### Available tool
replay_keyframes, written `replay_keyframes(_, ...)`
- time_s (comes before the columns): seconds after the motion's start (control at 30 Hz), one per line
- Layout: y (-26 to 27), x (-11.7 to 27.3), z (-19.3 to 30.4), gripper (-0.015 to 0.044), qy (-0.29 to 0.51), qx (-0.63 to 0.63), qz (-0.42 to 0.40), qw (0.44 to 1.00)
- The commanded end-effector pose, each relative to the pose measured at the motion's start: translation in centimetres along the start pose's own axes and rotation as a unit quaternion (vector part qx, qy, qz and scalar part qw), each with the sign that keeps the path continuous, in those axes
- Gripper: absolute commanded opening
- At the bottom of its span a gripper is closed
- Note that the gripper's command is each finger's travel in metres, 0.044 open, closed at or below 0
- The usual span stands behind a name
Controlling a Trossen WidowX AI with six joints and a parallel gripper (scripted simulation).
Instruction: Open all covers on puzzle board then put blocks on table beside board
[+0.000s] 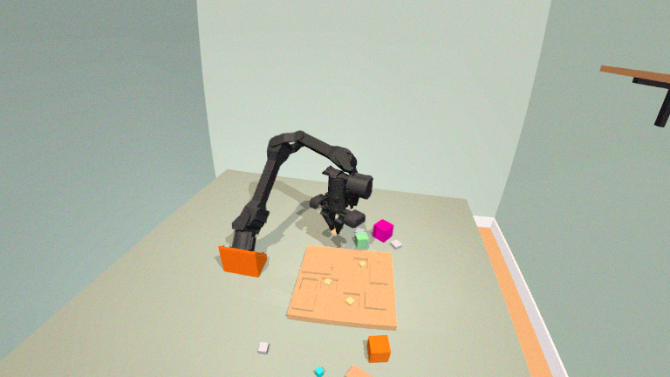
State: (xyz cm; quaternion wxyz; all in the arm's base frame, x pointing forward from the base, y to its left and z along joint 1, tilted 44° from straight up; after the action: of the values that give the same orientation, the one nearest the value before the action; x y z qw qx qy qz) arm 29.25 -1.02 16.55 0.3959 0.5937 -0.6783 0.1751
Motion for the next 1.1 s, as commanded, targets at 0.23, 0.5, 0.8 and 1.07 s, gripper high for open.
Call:
replay_keyframes(0.23, 1.7, 0.3, -3.9, 0.008, -0.008, 0.005, 0.002, 1.0)
replay_keyframes(0.5, 3.2, 0.3, -6.5, 0.008, -0.015, 0.006, -0.002, 1.0)
replay_keyframes(0.8, 4.6, 0.3, -8.5, 0.008, -0.021, 0.007, -0.007, 1.0)
replay_keyframes(1.07, 4.4, -0.7, -8.6, 0.008, -0.02, 0.008, -0.007, 1.0)
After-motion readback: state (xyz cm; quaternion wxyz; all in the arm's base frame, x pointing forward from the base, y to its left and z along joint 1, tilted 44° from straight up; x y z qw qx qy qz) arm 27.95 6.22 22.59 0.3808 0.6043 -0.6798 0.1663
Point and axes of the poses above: the point midway between the two fingers, 35 mm back from their tips, its own x axis back along the fingers, its own y axis across the jaws, z = x × y, the point moved 5 cm from there along x, back along the fingers, and after that the axes turned 12 degrees about x, right-handed, at the moved point
